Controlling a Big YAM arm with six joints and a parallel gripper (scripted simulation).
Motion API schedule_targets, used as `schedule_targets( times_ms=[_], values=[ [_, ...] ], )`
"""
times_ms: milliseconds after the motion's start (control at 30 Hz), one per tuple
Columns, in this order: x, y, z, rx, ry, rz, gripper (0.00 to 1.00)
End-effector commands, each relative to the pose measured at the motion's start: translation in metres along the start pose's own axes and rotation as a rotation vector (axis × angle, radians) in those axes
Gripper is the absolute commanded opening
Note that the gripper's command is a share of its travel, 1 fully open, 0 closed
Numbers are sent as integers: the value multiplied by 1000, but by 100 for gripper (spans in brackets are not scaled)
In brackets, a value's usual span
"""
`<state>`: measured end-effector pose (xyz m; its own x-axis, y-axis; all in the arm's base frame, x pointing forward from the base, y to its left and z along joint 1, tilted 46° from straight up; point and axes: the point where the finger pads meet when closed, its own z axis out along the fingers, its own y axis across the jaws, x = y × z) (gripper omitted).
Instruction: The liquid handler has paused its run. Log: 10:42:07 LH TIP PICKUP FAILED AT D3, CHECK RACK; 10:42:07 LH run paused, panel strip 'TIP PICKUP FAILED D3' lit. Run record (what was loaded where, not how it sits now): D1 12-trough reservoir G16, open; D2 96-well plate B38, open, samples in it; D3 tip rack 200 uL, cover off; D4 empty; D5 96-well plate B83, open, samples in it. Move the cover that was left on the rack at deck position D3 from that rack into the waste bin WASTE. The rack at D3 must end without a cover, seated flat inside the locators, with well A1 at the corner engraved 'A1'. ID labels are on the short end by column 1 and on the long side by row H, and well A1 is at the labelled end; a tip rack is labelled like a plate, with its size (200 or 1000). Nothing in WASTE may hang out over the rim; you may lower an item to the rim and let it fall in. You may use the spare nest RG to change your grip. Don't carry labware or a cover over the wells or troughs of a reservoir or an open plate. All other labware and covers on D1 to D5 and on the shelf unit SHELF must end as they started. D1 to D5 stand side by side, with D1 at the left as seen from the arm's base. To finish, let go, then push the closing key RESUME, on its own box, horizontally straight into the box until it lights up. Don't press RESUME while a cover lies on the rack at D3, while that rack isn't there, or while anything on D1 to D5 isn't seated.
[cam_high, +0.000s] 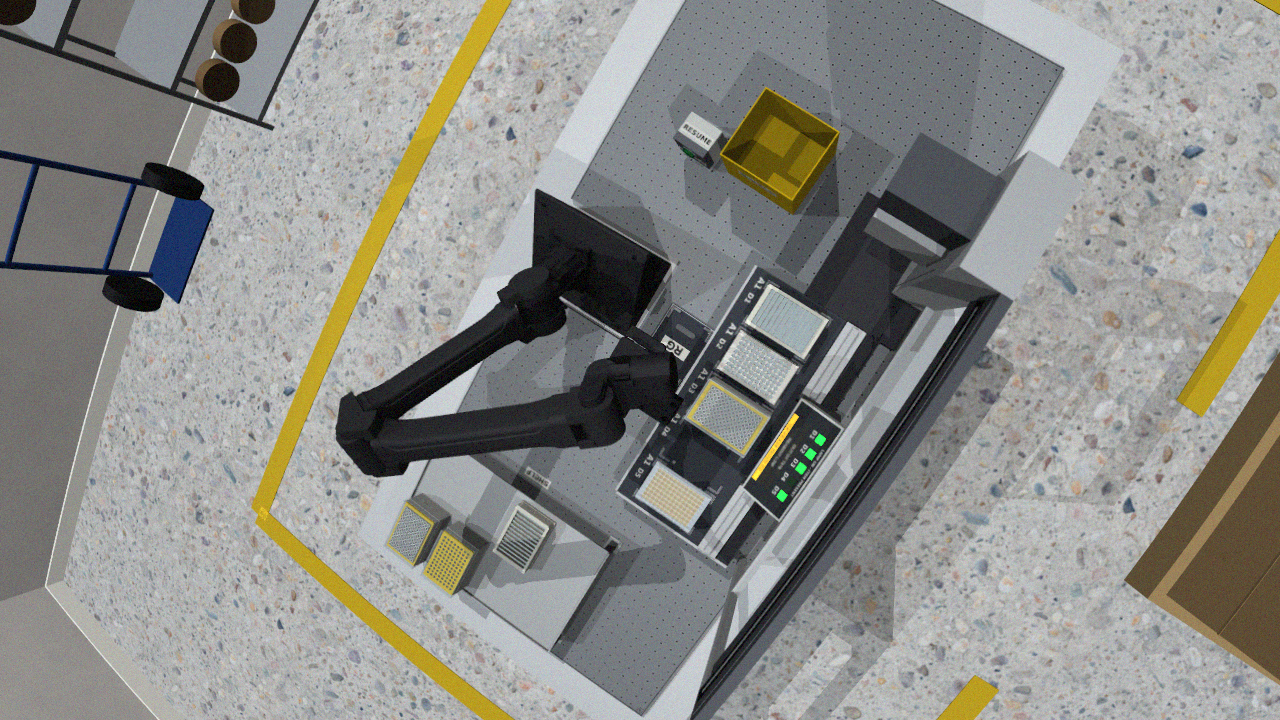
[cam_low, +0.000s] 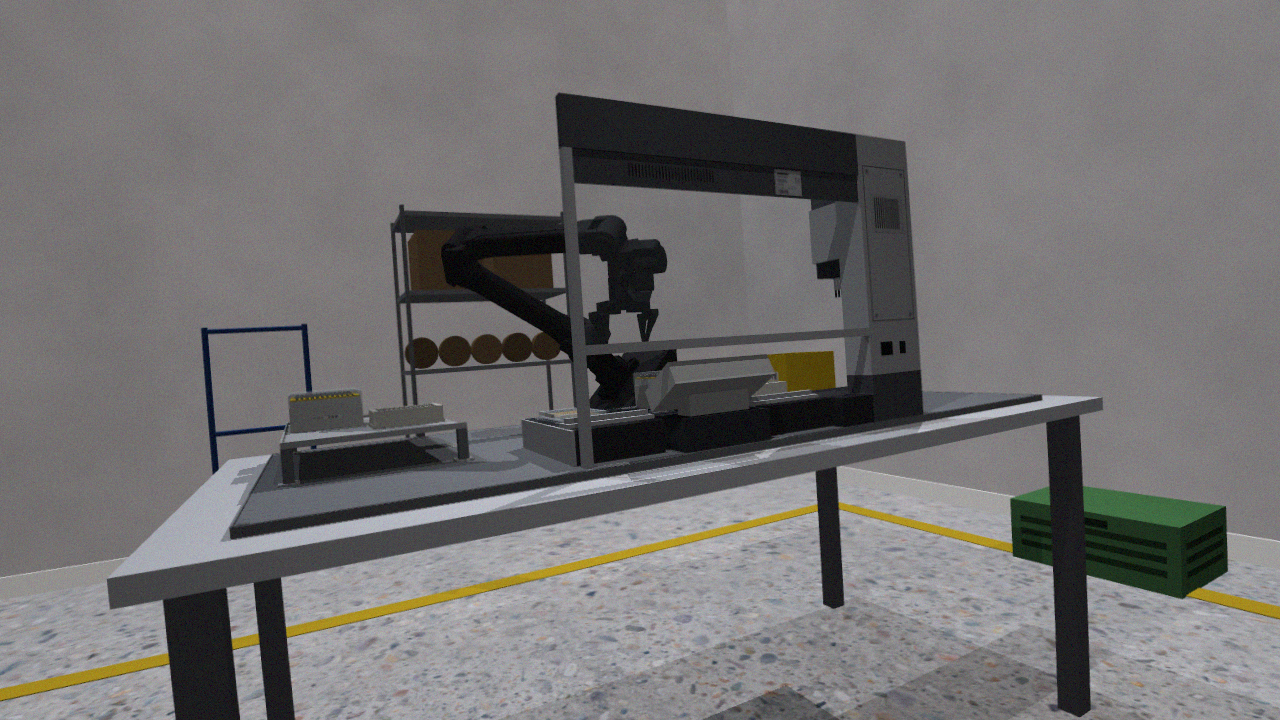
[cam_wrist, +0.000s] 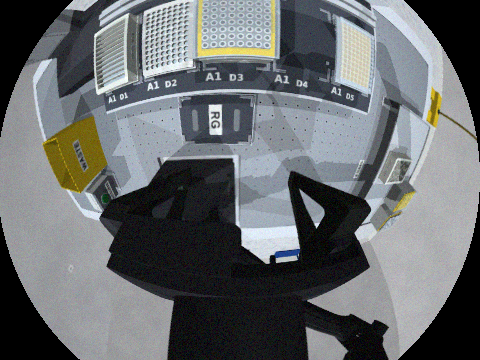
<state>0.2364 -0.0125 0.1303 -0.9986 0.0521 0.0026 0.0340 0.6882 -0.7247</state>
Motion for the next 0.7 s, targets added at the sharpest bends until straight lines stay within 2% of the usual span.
schedule_targets(
  times_ms=[0,67,567,667],
  values=[
    [-32,-2,-12,-25,-35,39,100],
    [-32,-2,-12,-25,-35,39,100],
    [-107,-4,-11,-20,-34,39,100],
    [-112,-3,-11,-21,-33,39,100]
  ],
)
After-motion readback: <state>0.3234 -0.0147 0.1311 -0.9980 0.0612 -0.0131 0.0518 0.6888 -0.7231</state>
